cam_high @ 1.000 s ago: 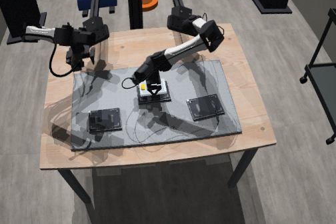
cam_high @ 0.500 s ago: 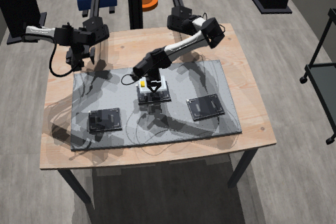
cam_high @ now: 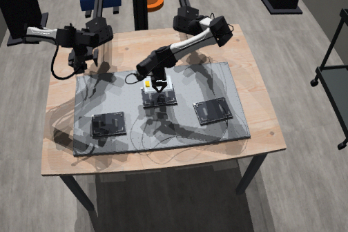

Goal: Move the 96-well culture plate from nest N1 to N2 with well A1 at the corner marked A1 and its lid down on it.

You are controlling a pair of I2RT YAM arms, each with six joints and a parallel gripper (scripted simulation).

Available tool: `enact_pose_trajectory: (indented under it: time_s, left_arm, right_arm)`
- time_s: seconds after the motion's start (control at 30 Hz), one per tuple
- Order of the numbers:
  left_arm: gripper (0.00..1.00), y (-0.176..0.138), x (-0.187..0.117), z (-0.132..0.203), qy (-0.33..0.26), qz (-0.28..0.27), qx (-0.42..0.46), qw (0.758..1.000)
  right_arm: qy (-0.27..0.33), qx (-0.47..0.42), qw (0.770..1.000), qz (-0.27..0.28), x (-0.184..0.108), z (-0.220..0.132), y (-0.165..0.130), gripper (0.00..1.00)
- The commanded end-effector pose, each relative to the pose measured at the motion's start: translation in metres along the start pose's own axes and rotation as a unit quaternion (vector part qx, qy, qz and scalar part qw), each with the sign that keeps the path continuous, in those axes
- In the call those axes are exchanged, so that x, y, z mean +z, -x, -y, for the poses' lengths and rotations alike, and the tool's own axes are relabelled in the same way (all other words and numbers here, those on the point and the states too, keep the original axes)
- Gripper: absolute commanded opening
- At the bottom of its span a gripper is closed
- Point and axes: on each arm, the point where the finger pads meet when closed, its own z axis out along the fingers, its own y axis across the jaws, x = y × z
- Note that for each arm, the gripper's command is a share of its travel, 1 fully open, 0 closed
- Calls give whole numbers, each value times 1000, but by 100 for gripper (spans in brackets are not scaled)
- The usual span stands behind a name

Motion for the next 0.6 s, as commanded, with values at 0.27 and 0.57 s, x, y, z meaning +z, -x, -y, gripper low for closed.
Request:
enact_pose_trajectory:
  time_s: [0.27,0.57]
  left_arm:
    - [0,1,-17,-4,0,3,-7,1000]
    - [0,0,-13,-1,-1,0,-4,1000]
  right_arm:
    - [-49,-9,999,-13,-1,1,-3,100]
    - [-49,-9,999,-13,-1,1,-3,100]
